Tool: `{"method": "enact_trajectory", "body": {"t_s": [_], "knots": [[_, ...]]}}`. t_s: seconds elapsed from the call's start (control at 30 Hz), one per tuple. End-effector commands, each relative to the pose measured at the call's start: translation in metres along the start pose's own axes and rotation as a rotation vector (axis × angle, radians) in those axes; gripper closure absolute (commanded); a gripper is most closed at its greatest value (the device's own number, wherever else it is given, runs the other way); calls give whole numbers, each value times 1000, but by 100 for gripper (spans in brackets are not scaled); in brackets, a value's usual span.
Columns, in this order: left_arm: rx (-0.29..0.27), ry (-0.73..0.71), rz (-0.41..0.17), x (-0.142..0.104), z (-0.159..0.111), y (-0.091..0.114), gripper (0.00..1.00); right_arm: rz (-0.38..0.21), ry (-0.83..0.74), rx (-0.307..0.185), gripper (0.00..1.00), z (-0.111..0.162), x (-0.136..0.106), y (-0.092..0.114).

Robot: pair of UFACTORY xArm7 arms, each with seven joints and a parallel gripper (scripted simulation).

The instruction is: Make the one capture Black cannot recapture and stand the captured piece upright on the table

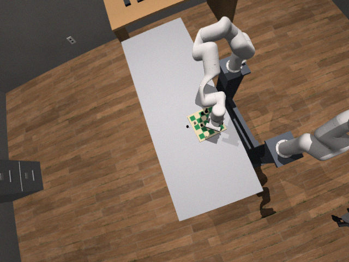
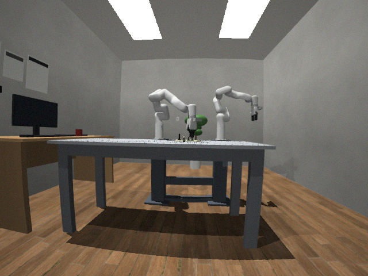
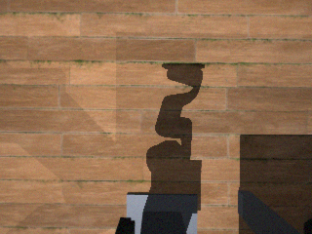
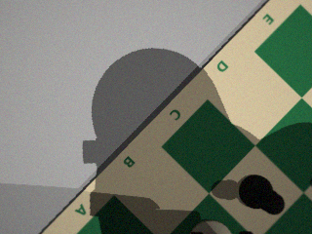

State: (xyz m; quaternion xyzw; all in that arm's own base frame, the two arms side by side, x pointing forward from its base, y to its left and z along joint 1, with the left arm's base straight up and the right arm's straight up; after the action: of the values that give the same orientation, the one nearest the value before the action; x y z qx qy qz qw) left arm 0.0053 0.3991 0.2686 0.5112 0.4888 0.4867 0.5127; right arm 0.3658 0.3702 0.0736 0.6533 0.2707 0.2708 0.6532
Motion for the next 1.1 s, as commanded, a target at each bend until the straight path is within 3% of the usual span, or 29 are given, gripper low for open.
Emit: {"method": "enact_trajectory", "body": {"t_s": [0.0,0.63,0.67,0.73,0.77,0.83,0.87,0.93,0.97,1.03,1.07], "knots": [[0,0,4,1,0,1,0,4,0,0,100,0,1,2],[0,0,4,1,0,1,0,4,0,0,100,0,1,2],[0,0,4,1,0,1,0,4,0,0,91,0,1,2],[0,0,4,1,0,1,0,4,0,0,91,0,1,2],[0,0,4,1,0,1,0,4,0,0,83,0,1,2],[0,0,4,1,0,1,0,4,0,0,83,0,1,2],[0,0,4,1,0,1,0,4,0,0,74,0,1,2],[0,0,4,1,0,1,0,4,0,0,74,0,1,2],[0,0,4,1,0,1,0,4,0,0,66,0,1,2],[0,0,4,1,0,1,0,4,0,0,66,0,1,2],[0,0,4,1,0,1,0,4,0,0,57,0,1,2]]}}
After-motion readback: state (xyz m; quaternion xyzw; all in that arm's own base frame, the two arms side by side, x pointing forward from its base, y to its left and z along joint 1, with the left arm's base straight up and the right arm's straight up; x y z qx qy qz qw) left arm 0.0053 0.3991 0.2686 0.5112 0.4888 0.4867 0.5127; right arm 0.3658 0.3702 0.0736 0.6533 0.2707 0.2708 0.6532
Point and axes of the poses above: on each arm, the point where the finger pads meet when closed, its own y axis back along the fingers, its own z axis across the jaws, x = y × z, the point moved 2 cm from there along y, back along the fingers, and after that the axes turned 2 degrees about -y, right-handed, at the moved point
